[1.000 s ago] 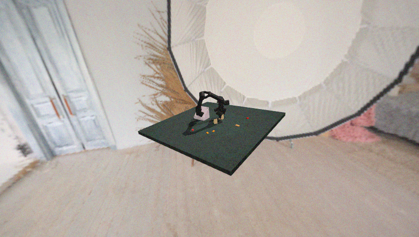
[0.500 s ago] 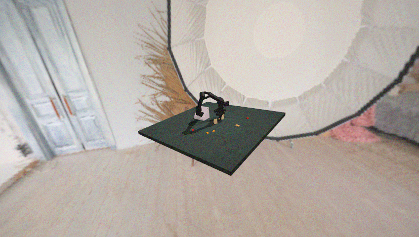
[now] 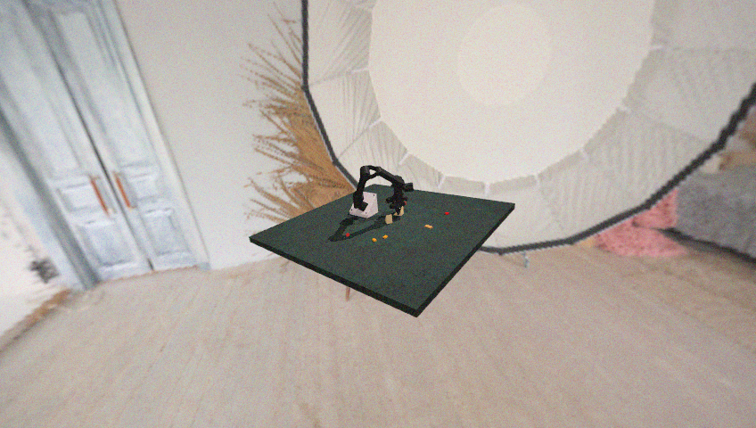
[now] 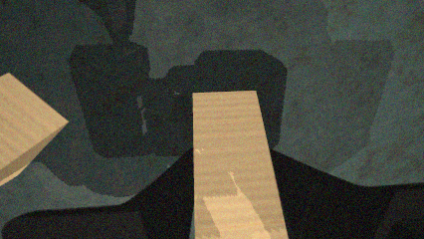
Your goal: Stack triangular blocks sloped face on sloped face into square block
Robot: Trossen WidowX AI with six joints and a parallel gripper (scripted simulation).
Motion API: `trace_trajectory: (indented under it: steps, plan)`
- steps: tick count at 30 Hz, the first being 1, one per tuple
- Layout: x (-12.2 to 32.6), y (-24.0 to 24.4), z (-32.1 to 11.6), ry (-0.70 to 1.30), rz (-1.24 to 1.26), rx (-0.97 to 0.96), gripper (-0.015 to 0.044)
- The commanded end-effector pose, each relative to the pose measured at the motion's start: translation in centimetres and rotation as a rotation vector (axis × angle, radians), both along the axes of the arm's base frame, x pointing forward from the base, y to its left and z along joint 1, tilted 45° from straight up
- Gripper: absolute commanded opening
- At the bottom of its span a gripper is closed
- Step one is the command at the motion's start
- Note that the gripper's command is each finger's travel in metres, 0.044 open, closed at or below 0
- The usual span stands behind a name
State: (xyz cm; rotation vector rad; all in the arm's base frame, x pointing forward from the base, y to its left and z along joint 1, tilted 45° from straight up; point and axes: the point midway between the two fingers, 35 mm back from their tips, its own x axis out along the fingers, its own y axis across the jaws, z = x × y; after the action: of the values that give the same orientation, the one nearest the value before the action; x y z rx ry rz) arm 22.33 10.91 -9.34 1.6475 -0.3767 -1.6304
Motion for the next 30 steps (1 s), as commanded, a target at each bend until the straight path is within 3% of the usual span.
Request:
trace_trajectory:
  steps: [1, 18, 30]
  plan:
    - [0.0, 0.7, 0.6, -0.002, 0.001, 0.003, 0.0]
    - [-0.4, 1.9, 2.0, -0.013, -0.015, 0.002, 0.0]
    - [-0.5, 1.9, 1.9, -0.202, -0.214, 0.04, 0.0]
